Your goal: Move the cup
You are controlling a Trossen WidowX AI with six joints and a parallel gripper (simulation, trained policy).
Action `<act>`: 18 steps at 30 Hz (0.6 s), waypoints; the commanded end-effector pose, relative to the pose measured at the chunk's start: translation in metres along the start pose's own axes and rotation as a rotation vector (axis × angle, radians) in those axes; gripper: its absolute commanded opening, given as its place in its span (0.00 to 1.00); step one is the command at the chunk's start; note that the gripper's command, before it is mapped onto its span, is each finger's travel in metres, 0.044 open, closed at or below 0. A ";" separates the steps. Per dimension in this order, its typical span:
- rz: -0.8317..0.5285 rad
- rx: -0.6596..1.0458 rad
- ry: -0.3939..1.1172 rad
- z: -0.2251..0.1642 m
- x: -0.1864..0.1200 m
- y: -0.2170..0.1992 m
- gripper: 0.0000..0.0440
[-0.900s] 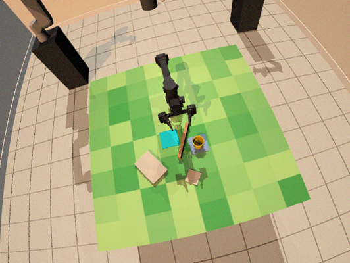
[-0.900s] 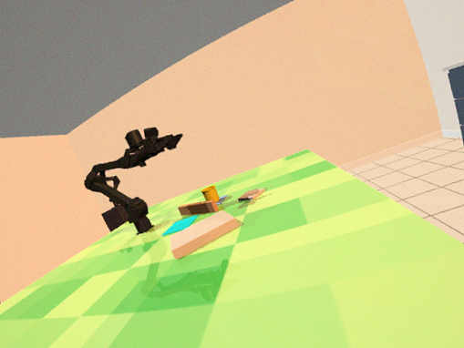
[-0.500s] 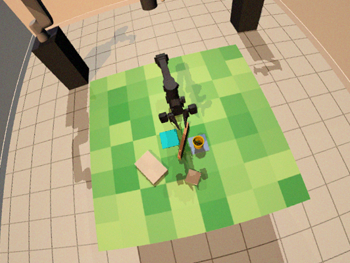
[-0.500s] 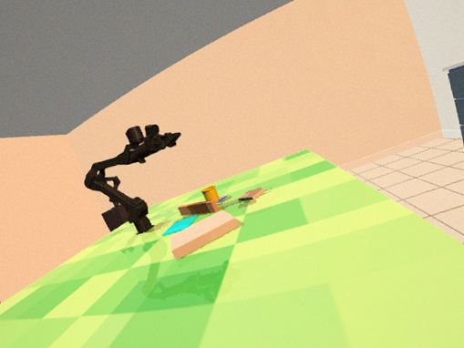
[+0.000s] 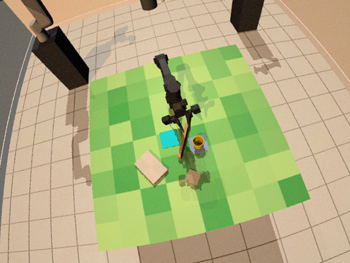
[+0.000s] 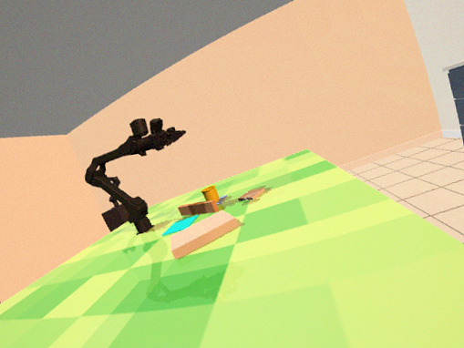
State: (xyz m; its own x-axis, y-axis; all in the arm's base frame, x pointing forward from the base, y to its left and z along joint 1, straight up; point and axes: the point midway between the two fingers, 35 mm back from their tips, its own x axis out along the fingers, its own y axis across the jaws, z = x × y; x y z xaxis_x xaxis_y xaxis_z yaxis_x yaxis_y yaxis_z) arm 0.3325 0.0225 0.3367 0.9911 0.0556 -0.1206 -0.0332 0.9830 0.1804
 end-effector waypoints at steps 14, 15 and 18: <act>0.001 0.176 0.175 -0.003 0.018 0.017 0.31; 0.000 0.188 0.187 -0.003 0.019 0.018 0.31; -0.006 0.223 0.222 -0.004 0.022 0.021 0.32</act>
State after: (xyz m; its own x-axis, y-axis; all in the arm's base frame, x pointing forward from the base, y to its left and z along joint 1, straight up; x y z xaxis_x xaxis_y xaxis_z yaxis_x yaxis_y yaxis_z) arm 0.3510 0.0419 0.3346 0.9463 0.1024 -0.3067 0.0173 0.9312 0.3642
